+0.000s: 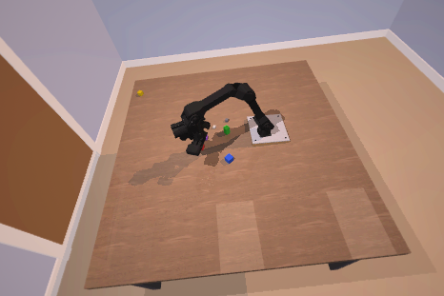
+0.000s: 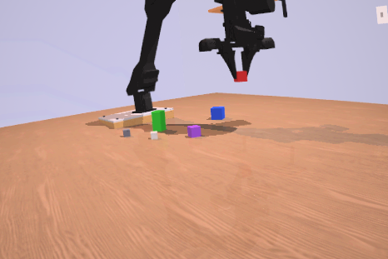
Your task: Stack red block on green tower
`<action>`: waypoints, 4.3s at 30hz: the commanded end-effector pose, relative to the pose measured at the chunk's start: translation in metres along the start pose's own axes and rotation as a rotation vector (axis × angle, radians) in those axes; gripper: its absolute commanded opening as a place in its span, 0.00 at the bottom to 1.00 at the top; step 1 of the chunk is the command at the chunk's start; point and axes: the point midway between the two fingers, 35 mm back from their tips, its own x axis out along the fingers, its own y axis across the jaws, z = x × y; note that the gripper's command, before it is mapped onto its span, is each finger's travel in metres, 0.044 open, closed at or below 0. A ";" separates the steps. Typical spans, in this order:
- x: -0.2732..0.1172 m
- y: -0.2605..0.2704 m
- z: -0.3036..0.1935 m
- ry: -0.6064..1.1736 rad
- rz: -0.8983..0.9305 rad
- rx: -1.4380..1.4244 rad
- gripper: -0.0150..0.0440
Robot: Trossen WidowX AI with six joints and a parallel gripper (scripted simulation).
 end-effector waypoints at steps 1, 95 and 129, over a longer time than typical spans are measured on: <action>-0.008 0.000 -0.001 0.002 0.003 -0.001 0.25; 0.061 -0.203 -0.075 0.008 -0.018 -0.001 0.25; 0.059 -0.202 -0.076 0.011 -0.015 0.004 1.00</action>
